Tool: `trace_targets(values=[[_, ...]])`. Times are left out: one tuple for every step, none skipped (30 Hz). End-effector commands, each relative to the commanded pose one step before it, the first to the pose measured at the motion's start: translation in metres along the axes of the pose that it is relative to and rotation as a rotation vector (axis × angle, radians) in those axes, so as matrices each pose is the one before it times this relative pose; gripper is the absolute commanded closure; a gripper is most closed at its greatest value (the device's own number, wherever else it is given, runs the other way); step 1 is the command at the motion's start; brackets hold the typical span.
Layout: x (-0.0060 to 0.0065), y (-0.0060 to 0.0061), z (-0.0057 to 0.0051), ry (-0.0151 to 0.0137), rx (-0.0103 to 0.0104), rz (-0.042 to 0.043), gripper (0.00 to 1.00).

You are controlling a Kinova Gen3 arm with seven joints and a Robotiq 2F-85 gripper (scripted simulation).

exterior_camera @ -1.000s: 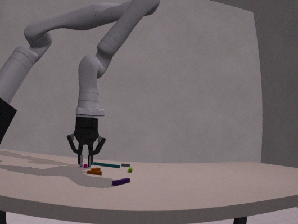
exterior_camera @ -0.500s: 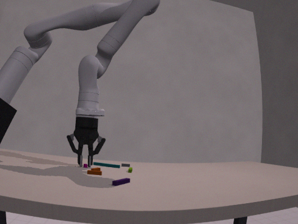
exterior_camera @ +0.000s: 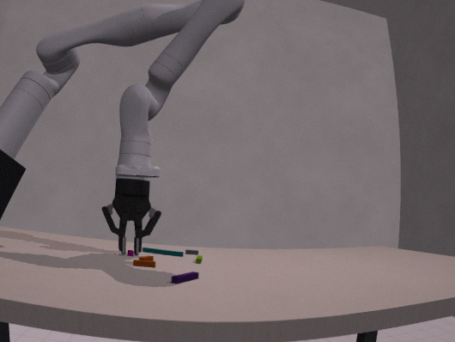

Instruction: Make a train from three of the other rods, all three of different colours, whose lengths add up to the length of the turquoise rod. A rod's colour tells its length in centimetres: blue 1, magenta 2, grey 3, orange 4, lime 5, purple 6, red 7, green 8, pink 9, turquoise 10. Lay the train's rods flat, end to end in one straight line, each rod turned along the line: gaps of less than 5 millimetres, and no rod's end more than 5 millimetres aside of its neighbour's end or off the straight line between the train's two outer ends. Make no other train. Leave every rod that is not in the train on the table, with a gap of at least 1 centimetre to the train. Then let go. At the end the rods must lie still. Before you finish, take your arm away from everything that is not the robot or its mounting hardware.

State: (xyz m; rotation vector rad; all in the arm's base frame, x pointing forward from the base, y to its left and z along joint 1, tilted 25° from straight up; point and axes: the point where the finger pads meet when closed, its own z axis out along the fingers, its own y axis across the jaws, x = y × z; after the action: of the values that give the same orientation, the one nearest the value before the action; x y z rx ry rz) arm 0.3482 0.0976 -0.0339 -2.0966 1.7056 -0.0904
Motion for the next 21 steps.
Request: trace_targets(values=[[0.00124,-0.0019,0.00112,0.00286,0.00491,-0.00914,0.76],[0.0,0.0,0.0,0.0,0.0,0.0,0.76],[0.0,0.0,0.0,0.0,0.0,0.0,0.76],[0.0,0.0,0.0,0.0,0.0,0.0,0.95],[0.0,0.0,0.0,0.0,0.0,0.0,0.95],[0.0,0.0,0.0,0.0,0.0,0.0,0.95],[0.0,0.0,0.0,0.0,0.0,0.0,0.95],[0.0,0.0,0.0,0.0,0.0,0.0,0.95],[0.0,0.0,0.0,0.0,0.0,0.0,0.95],[0.0,0.0,0.0,0.0,0.0,0.0,0.95],[0.0,0.0,0.0,0.0,0.0,0.0,0.95],[0.0,0.0,0.0,0.0,0.0,0.0,0.95],[0.0,0.0,0.0,0.0,0.0,0.0,0.95],[0.0,0.0,0.0,0.0,0.0,0.0,0.95],[0.0,0.0,0.0,0.0,0.0,0.0,0.95],[0.0,0.0,0.0,0.0,0.0,0.0,0.95],[0.0,0.0,0.0,0.0,0.0,0.0,0.95],[0.0,0.0,0.0,0.0,0.0,0.0,0.95],[0.0,0.0,0.0,0.0,0.0,0.0,0.95],[0.0,0.0,0.0,0.0,0.0,0.0,0.95],[0.0,0.0,0.0,0.0,0.0,0.0,0.95]])
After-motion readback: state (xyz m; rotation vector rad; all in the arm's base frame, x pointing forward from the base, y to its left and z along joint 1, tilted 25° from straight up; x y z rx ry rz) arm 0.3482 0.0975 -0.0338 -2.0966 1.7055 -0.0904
